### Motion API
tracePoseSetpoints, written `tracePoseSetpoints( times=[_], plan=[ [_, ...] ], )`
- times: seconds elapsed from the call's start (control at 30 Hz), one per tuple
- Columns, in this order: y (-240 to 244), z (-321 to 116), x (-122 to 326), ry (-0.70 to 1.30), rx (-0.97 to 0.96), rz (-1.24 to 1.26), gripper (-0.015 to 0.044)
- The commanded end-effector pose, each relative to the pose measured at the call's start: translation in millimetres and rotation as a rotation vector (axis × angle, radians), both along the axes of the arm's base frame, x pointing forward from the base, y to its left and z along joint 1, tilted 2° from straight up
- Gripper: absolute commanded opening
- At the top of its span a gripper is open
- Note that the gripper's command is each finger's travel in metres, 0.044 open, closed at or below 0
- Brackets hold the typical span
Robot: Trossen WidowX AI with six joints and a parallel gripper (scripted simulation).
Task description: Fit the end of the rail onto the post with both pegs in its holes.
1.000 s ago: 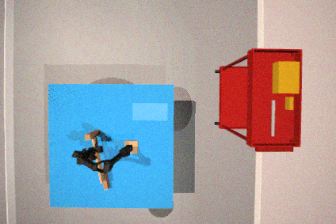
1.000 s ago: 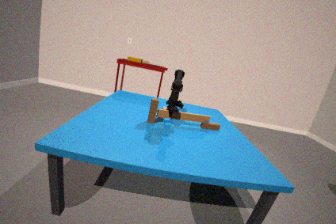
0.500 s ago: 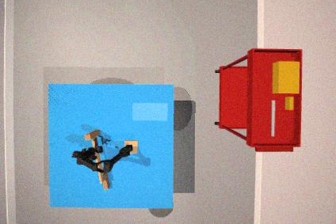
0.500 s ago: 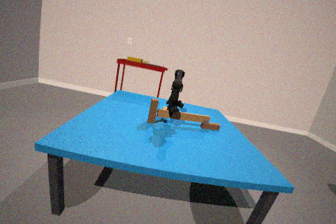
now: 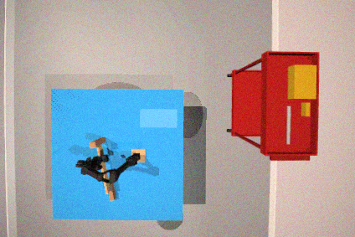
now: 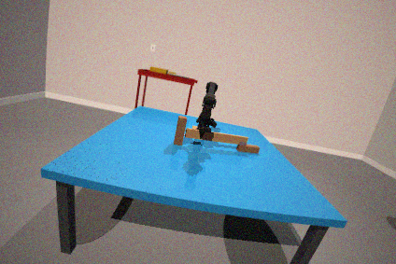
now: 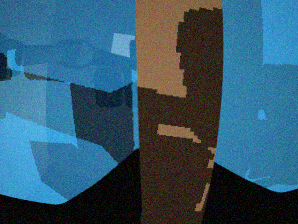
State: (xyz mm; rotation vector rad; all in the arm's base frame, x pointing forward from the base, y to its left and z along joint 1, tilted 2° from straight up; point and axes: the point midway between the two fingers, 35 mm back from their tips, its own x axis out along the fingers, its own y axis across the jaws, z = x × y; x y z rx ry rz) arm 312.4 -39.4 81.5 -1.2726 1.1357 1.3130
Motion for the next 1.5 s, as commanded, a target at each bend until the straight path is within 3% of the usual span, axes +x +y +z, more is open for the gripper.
tracePoseSetpoints(
  times=[0.0, 1.47],
  plan=[
    [1.2, 1.4, 0.8, -0.007, 0.003, -0.002, 0.0000],
    [-7.8, -1.7, 1.1, -0.007, 0.002, -0.002, 0.0000]
  ],
)
